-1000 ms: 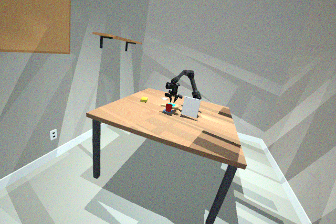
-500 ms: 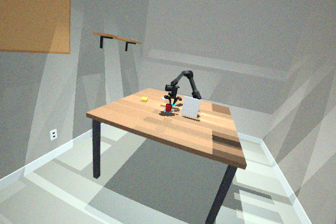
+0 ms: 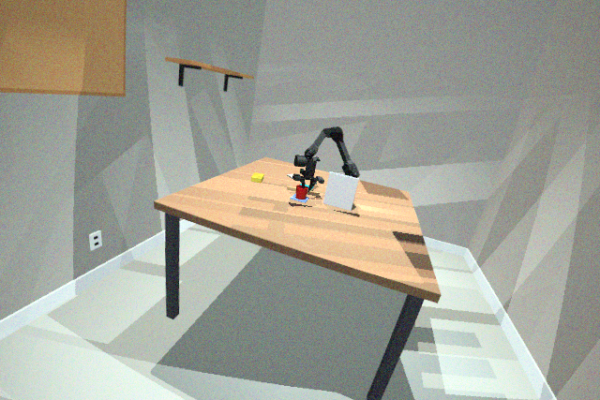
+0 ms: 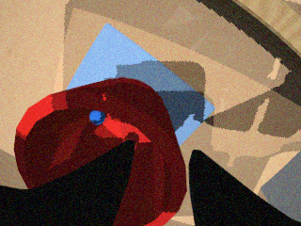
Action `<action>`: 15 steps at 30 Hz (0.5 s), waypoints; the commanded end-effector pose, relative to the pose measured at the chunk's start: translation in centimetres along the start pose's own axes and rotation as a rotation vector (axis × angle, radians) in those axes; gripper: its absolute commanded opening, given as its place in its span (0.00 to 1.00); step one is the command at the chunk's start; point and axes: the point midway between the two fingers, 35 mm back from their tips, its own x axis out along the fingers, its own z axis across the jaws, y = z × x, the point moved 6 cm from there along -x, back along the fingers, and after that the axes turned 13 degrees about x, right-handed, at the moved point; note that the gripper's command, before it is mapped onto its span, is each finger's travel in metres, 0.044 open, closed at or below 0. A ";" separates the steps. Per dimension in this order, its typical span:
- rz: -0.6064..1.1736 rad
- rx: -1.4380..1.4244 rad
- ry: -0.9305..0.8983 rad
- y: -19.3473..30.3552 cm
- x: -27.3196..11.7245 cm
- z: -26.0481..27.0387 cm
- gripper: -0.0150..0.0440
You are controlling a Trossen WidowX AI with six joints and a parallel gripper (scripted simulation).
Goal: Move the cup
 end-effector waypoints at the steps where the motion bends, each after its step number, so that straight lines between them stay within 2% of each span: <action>1: -0.008 -0.012 0.013 0.0 0.9 -0.4 0.50; 13: -0.008 -0.012 0.013 0.0 0.9 -0.4 0.50; 15: -0.003 -0.004 0.009 0.0 0.7 -0.3 0.42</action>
